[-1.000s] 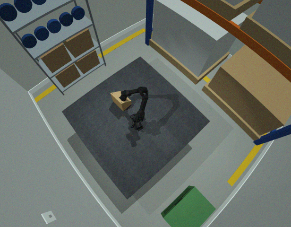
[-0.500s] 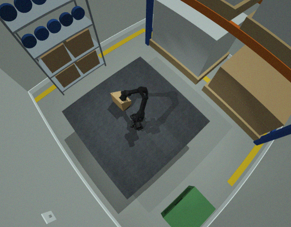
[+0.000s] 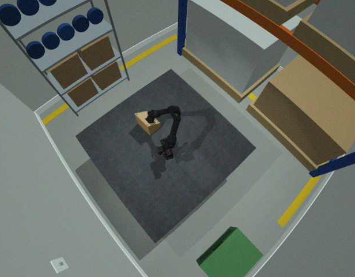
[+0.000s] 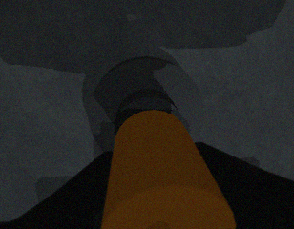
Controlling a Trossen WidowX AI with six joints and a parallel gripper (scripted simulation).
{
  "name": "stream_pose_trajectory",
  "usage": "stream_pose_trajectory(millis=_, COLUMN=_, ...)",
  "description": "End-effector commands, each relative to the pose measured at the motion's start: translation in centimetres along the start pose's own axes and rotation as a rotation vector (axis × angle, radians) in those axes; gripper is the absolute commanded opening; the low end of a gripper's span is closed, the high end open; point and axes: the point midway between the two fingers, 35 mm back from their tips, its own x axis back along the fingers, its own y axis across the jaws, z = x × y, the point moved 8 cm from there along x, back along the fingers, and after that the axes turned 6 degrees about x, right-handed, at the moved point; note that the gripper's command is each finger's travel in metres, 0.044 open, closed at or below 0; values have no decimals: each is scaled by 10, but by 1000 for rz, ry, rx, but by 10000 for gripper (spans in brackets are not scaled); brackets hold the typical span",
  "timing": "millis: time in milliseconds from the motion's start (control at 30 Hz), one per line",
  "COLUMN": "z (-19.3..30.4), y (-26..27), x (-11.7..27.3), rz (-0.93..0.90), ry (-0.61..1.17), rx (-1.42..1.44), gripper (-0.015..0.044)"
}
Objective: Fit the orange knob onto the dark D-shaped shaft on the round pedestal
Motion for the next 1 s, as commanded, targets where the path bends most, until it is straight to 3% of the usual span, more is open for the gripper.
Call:
stream_pose_trajectory(millis=0, z=0, y=0, x=-1, rz=-1, ry=1, rx=-9, gripper=0)
stream_pose_trajectory(millis=767, z=1, y=1, x=3, rz=-1, ry=1, rx=-9, gripper=0)
stream_pose_trajectory(millis=967, z=0, y=1, x=3, rz=-1, ry=1, rx=-177, gripper=0)
